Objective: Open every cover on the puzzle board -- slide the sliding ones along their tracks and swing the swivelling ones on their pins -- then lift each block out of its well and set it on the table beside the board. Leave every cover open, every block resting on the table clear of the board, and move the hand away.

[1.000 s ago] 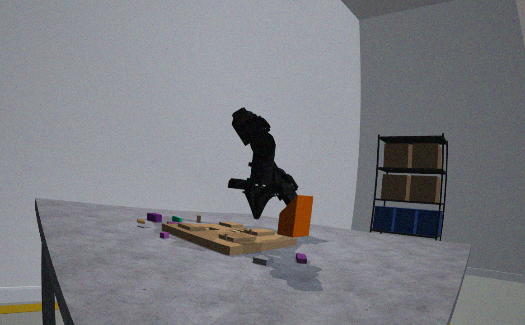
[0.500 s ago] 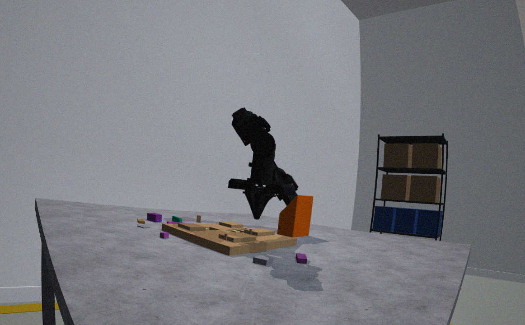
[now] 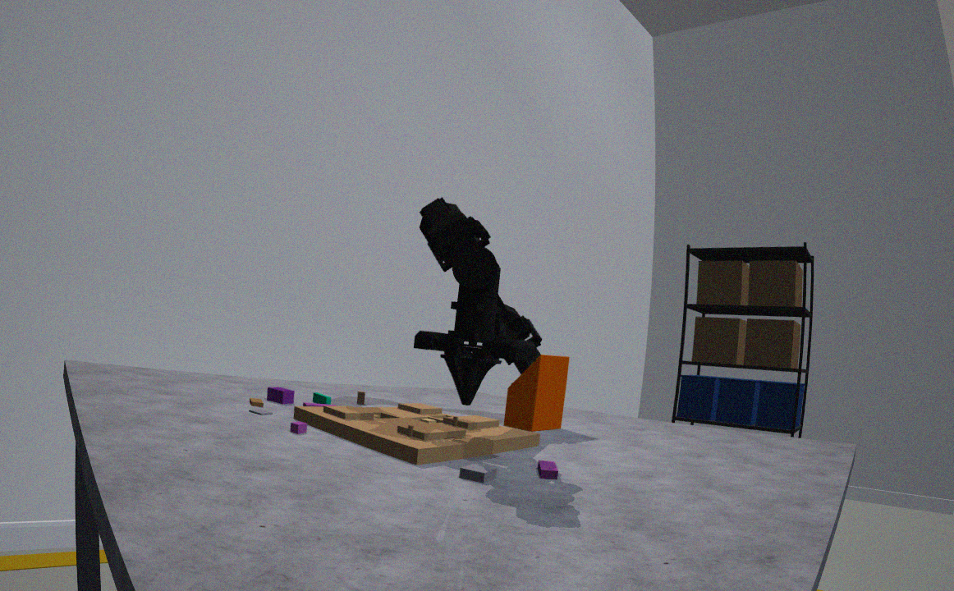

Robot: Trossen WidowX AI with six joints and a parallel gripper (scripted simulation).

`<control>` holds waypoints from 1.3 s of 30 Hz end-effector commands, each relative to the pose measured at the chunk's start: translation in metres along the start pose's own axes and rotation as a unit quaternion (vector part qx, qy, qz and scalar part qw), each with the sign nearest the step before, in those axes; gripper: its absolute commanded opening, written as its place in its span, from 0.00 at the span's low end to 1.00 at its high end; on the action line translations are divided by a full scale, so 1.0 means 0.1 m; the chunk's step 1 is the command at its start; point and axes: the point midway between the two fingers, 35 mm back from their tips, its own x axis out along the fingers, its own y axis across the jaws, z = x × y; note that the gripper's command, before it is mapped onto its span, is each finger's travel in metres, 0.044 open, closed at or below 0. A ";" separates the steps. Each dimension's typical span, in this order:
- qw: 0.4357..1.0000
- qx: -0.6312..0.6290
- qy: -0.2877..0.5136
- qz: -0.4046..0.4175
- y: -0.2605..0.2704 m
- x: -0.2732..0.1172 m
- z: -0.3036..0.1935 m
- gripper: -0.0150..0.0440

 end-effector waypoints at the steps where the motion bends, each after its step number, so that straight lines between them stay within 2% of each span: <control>1: 1.000 -0.004 -0.003 0.004 0.01 0.08 0.02 0.25; 39: 1.000 -0.004 -0.003 0.005 0.02 0.45 0.03 0.25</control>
